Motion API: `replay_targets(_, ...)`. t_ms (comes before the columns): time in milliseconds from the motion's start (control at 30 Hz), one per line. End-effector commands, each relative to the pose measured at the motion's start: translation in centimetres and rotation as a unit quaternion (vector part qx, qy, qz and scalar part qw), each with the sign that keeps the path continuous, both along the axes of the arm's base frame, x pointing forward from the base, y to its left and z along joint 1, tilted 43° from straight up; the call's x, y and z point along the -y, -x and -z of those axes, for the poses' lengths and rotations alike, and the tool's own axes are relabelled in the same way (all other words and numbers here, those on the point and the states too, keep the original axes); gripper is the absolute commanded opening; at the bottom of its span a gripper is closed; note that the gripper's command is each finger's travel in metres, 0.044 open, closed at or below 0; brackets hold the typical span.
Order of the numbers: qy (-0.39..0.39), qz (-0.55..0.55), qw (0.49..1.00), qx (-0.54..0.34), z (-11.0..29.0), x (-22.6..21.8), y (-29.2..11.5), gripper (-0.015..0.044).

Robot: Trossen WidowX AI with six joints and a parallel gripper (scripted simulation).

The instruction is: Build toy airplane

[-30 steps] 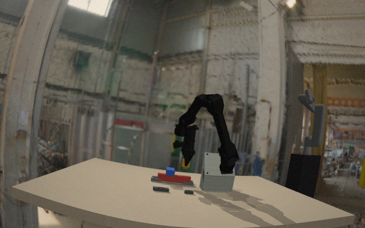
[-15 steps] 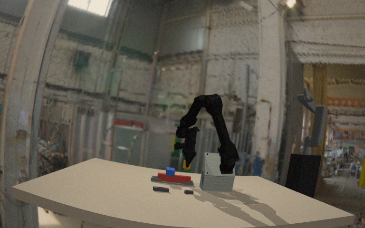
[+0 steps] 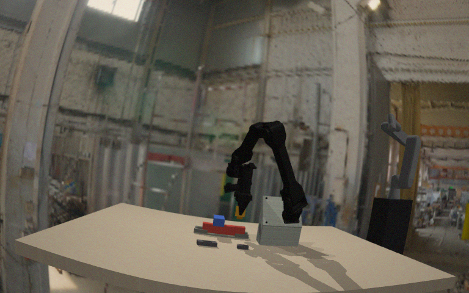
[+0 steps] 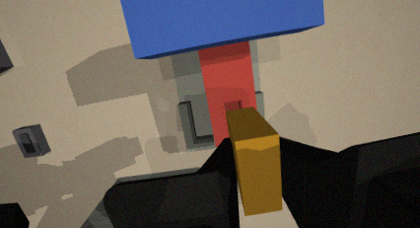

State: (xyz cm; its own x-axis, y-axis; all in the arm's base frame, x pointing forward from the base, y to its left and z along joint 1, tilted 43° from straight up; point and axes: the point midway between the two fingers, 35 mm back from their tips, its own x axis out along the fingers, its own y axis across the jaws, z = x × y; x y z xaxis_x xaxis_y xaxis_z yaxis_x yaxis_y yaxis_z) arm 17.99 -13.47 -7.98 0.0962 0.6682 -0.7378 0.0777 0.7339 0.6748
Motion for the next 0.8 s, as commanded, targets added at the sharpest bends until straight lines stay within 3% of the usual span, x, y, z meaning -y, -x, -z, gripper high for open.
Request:
replay_targets(0,0.001,-0.003,1.0,-0.001,0.3,-0.1,0.1,0.0065)
replay_targets(767,0.0,-0.003,1.0,0.0,3.0,-2.6,-0.3,0.0065)
